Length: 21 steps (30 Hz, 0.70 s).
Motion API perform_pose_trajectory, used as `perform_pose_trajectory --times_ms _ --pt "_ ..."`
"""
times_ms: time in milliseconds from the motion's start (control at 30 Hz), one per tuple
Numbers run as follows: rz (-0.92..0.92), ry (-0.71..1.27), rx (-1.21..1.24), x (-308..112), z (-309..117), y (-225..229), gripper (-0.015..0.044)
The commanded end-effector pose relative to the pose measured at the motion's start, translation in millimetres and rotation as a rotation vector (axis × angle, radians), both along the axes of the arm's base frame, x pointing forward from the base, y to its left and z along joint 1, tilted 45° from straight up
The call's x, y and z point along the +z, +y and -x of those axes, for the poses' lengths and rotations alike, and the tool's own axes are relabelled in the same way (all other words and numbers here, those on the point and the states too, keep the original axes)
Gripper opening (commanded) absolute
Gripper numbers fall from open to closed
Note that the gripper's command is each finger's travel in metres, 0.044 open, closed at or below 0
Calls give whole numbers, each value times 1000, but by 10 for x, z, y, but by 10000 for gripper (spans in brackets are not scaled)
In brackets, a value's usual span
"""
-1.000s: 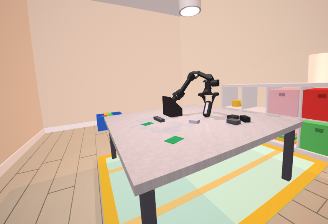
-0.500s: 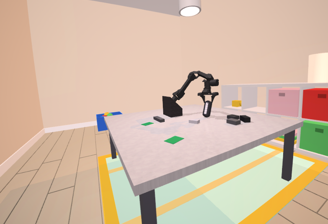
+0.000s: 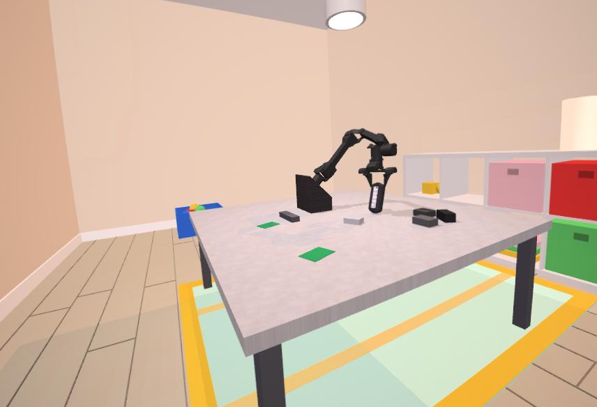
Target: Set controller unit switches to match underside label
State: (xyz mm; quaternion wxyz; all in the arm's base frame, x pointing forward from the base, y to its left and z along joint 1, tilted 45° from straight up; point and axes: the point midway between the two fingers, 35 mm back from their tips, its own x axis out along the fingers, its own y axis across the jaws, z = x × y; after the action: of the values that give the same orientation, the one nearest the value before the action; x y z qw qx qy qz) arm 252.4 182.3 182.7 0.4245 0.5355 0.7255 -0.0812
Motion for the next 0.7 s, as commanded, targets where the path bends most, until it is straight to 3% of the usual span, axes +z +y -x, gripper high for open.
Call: perform_pose_trajectory --times_ms 0,667 --pt "11 12 9 -82 -19 -12 338" --pt "11 12 9 -183 -106 -110 338"
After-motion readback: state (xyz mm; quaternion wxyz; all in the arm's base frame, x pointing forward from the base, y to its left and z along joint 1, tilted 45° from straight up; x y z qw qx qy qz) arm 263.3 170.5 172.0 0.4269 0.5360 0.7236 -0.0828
